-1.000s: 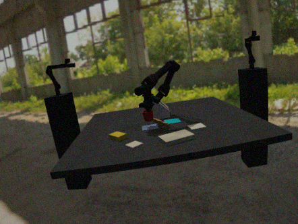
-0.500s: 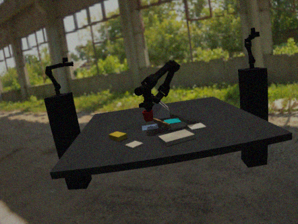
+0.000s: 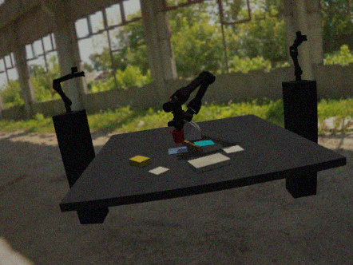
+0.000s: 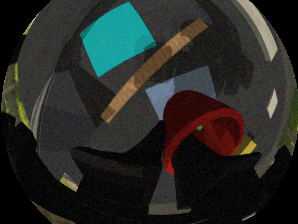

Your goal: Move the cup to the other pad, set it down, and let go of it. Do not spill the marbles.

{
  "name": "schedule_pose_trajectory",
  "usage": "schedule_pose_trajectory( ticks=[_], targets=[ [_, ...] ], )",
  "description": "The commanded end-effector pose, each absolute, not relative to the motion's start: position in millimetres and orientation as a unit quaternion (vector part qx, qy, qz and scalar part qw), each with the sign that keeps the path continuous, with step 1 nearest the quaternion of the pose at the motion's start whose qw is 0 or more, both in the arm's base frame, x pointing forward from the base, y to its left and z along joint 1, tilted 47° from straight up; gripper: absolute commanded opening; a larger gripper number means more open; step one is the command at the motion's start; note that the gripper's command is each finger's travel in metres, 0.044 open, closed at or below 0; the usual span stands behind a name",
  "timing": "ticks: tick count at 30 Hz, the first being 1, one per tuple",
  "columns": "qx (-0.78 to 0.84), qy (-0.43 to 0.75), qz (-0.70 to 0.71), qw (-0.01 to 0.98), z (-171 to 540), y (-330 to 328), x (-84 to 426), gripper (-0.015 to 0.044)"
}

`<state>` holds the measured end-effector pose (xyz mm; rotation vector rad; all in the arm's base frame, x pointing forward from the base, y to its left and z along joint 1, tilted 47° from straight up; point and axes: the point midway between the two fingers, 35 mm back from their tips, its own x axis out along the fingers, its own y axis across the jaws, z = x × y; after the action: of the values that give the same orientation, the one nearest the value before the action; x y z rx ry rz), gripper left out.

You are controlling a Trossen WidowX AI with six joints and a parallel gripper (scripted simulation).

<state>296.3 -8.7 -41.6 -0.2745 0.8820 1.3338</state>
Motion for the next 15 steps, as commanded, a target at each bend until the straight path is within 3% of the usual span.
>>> schedule_pose_trajectory(
  ticks=[1,15],
  targets=[
    [-0.121,0.394,0.596,0.689,-36.5,-3.5,292.2,0.0],
    [-0.121,0.394,0.597,0.689,-17.8,12.0,281.2,0.0]
  ],
)
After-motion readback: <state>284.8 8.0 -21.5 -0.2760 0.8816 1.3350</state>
